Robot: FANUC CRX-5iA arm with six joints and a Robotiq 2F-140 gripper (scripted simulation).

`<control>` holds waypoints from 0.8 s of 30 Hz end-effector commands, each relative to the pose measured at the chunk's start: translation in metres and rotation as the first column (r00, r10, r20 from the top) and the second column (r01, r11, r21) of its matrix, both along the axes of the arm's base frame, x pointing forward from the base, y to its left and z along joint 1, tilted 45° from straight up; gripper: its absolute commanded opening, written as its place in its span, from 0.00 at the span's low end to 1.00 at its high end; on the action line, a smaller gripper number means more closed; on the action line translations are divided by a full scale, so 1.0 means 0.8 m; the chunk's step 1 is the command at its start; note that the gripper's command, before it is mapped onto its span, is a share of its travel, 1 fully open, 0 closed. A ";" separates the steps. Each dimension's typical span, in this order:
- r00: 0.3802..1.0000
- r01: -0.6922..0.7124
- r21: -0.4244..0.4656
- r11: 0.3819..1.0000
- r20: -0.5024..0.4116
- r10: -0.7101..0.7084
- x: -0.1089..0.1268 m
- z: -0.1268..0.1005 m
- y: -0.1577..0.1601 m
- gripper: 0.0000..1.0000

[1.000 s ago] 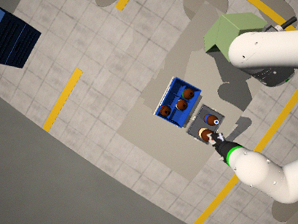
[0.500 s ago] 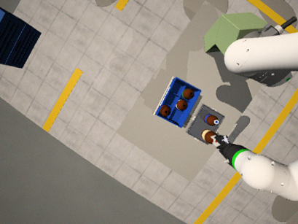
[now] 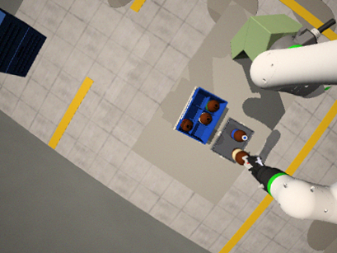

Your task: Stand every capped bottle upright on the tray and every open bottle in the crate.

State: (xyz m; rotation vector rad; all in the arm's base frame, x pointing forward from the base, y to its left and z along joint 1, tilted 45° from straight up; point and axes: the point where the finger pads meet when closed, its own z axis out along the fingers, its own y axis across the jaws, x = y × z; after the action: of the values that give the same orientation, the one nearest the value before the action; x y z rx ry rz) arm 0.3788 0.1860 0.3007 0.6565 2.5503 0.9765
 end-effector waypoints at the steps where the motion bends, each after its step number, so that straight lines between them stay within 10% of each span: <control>1: 1.000 0.000 0.000 1.000 0.000 0.000 0.002 -0.004 0.004 0.00; 24: 1.000 0.001 -0.001 1.000 0.001 -0.001 0.023 -0.039 0.036 0.00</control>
State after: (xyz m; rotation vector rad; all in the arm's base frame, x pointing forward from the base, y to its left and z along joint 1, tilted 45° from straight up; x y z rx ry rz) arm 0.3959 0.2130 0.2713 0.6570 2.5498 0.9746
